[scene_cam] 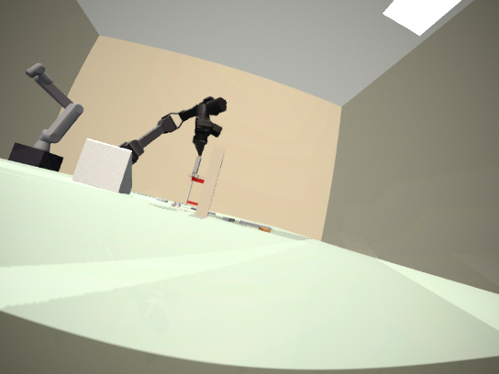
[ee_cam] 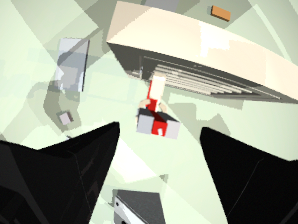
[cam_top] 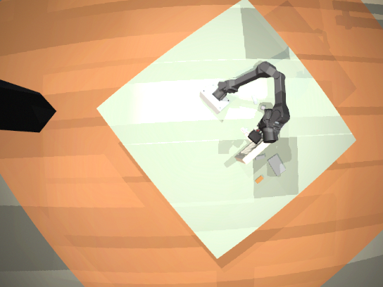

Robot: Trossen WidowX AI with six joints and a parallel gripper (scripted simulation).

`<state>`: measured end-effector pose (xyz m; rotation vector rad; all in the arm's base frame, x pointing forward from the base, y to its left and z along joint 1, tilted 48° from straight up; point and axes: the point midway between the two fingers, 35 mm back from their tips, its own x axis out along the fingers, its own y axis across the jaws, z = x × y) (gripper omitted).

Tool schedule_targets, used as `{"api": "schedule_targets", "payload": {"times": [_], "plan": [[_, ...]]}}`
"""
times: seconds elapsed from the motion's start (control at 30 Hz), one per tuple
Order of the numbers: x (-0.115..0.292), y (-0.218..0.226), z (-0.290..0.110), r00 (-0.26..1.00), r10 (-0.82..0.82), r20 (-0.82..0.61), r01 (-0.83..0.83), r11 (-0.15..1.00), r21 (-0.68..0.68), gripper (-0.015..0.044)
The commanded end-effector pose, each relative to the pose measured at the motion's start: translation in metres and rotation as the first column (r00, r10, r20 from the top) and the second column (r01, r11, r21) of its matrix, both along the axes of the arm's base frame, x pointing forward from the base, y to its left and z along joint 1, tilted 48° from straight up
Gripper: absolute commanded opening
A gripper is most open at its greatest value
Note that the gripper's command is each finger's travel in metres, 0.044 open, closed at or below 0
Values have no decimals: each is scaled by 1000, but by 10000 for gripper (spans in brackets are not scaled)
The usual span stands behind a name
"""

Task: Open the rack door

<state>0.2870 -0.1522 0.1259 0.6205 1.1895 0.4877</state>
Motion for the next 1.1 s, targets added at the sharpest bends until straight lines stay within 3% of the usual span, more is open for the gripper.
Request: {"api": "schedule_targets", "payload": {"times": [0.0, 1.07], "plan": [[-3, -8, 2, 1000, -23, -6, 23, 996, 86, 284], [7, 23, -26, 986, 42, -164, -25, 994, 104, 284]]}}
